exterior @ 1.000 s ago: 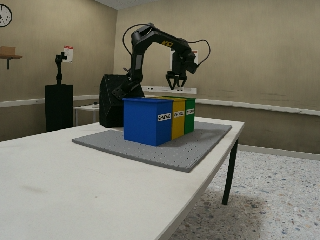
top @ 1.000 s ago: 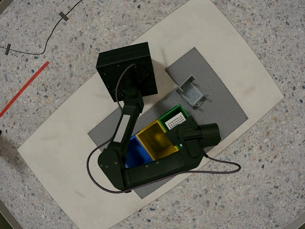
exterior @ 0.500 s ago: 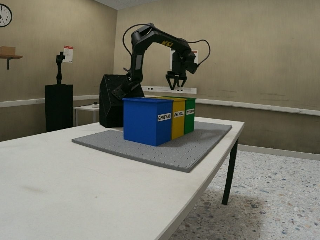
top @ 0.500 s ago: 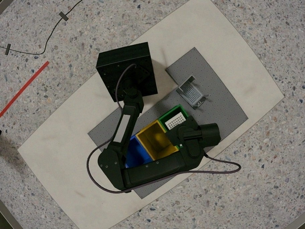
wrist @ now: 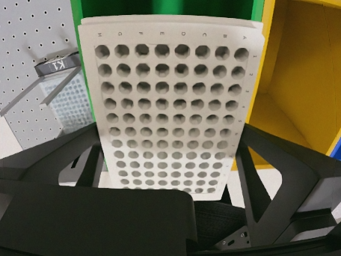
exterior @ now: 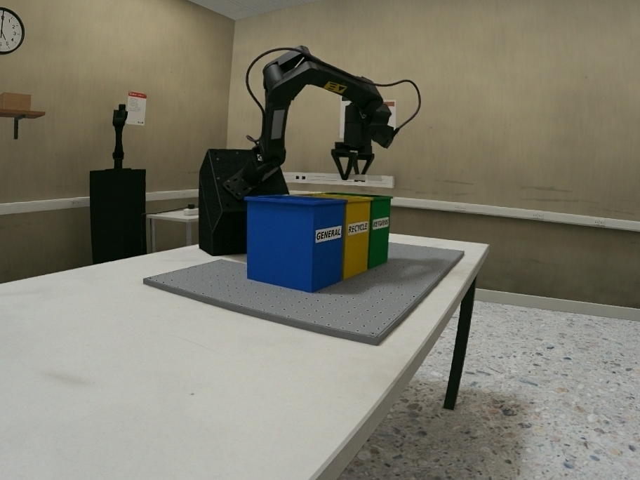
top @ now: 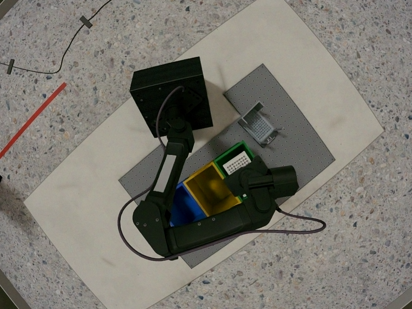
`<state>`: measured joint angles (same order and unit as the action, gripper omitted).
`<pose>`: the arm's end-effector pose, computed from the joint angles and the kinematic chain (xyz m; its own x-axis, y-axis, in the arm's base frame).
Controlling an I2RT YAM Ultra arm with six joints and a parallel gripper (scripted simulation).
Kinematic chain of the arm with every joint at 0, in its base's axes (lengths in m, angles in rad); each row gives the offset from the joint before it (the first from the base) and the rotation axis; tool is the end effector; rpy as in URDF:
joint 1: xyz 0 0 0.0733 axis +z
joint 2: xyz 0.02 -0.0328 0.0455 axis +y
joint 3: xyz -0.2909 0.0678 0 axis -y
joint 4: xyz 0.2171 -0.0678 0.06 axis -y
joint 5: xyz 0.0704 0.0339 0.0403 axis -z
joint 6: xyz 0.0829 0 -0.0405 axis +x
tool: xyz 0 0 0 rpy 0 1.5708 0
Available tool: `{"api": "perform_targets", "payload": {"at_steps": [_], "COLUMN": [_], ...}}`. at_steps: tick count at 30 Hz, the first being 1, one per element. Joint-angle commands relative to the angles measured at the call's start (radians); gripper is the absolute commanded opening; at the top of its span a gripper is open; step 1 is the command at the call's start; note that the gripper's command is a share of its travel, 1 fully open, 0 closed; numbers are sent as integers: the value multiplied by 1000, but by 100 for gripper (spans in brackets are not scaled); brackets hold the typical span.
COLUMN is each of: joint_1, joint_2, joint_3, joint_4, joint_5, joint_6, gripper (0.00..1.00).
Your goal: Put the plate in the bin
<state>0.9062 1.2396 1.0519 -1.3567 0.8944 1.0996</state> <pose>0.1443 0.0812 0.2901 -0.7076 0.0012 -0.7066 0.3314 0.8838 -0.3304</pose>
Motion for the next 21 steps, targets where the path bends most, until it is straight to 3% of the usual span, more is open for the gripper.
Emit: {"api": "perform_targets", "payload": {"at_steps": [1, 19, 21], "joint_1": [30, 33, 6], "joint_2": [12, 10, -21], "joint_3": [30, 28, -22], "joint_4": [7, 6, 36], "joint_5": [13, 13, 13], "joint_6": [10, 13, -18], "gripper": [0, 0, 0]}}
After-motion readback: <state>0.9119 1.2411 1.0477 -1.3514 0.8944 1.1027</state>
